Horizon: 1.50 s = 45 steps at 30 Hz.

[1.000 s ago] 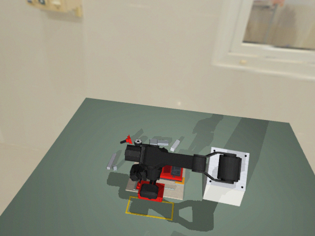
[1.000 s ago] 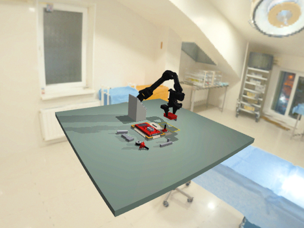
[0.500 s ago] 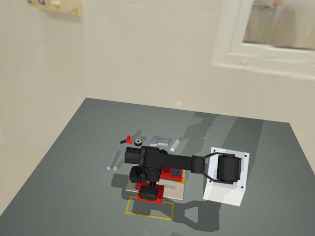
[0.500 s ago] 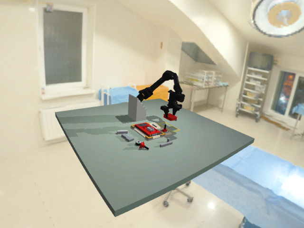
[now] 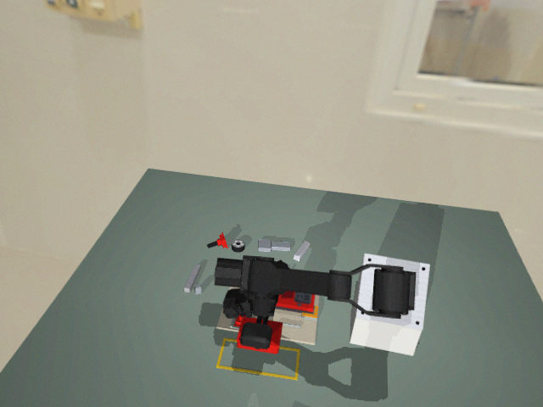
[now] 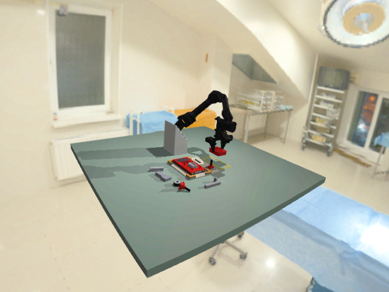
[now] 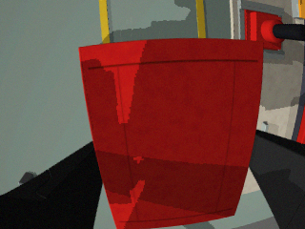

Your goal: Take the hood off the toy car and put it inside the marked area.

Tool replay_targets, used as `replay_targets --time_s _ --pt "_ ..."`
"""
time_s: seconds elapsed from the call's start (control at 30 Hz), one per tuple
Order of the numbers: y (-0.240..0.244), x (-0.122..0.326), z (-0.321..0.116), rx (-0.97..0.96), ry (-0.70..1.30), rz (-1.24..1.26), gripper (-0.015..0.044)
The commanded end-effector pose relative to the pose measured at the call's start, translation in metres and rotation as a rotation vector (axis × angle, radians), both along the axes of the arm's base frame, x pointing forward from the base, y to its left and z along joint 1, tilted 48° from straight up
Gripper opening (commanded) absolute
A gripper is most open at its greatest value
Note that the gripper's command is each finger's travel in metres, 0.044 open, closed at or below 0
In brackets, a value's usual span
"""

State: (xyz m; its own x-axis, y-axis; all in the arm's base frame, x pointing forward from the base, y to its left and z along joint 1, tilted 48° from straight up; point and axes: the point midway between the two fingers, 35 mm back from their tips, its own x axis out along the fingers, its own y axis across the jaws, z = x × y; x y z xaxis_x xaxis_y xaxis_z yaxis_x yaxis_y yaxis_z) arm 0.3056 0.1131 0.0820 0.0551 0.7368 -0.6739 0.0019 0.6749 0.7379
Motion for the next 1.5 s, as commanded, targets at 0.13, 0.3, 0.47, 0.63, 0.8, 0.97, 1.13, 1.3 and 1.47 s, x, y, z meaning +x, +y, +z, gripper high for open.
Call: replay_targets --time_s 0.13,0.3,0.47,0.63,0.8,0.97,1.13,1.3,1.47 --pt "0.004 0.000 -0.004 -0.003 0.004 -0.004 0.0000" --pt "0.006 0.001 -0.006 -0.003 0.004 -0.004 0.0000" --pt "0.008 0.001 -0.008 -0.003 0.004 -0.004 0.0000" --pt "0.010 0.001 -0.011 -0.002 0.004 -0.004 0.0000" --pt "0.013 0.001 -0.013 -0.002 0.004 -0.004 0.0000" --pt "0.015 0.001 -0.015 -0.002 0.004 -0.004 0.0000" --pt "0.017 0.001 -0.017 -0.001 0.003 -0.004 0.0000" --pt "0.020 0.001 -0.019 -0.001 0.003 -0.004 0.0000" --pt "0.022 0.001 -0.020 0.000 0.003 -0.004 0.0000"
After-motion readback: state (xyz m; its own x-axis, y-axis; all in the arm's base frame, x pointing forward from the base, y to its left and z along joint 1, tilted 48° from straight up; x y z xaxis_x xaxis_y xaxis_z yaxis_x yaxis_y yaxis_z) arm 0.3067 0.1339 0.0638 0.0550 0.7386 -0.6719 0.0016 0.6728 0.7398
